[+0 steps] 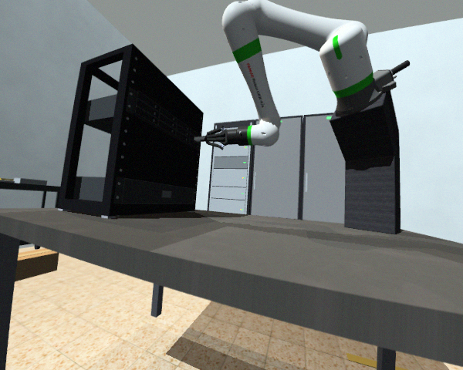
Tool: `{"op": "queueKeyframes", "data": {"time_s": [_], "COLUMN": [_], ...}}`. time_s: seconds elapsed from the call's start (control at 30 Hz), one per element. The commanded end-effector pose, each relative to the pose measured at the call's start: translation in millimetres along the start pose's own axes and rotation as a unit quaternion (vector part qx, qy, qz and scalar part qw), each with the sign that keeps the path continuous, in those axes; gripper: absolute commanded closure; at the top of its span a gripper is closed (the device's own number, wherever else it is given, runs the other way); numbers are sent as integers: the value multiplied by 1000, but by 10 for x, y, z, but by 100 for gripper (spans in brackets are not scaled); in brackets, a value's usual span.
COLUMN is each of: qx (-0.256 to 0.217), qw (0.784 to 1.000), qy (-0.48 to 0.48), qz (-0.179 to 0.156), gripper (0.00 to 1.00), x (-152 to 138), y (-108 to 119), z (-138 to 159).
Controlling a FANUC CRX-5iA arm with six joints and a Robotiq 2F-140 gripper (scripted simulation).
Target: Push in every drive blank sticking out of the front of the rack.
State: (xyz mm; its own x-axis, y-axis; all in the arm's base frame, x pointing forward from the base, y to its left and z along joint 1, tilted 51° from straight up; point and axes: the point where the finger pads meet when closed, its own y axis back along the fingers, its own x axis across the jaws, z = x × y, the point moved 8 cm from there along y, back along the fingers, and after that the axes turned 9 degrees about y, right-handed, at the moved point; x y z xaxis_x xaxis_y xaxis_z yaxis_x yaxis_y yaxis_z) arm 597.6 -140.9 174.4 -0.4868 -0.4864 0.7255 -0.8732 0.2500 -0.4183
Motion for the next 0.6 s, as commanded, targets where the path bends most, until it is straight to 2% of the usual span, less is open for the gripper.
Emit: {"op": "queueKeyframes", "data": {"time_s": [0.0, 0.4, 0.57], "qx": [0, 0, 0], "qw": [1000, 1000, 1000], "qy": [0, 0, 0], "qz": [1, 1, 1], "gripper": [90, 90, 90], "x": [7, 7, 7], "y": [-3, 9, 160], "z": [3, 3, 3]}}
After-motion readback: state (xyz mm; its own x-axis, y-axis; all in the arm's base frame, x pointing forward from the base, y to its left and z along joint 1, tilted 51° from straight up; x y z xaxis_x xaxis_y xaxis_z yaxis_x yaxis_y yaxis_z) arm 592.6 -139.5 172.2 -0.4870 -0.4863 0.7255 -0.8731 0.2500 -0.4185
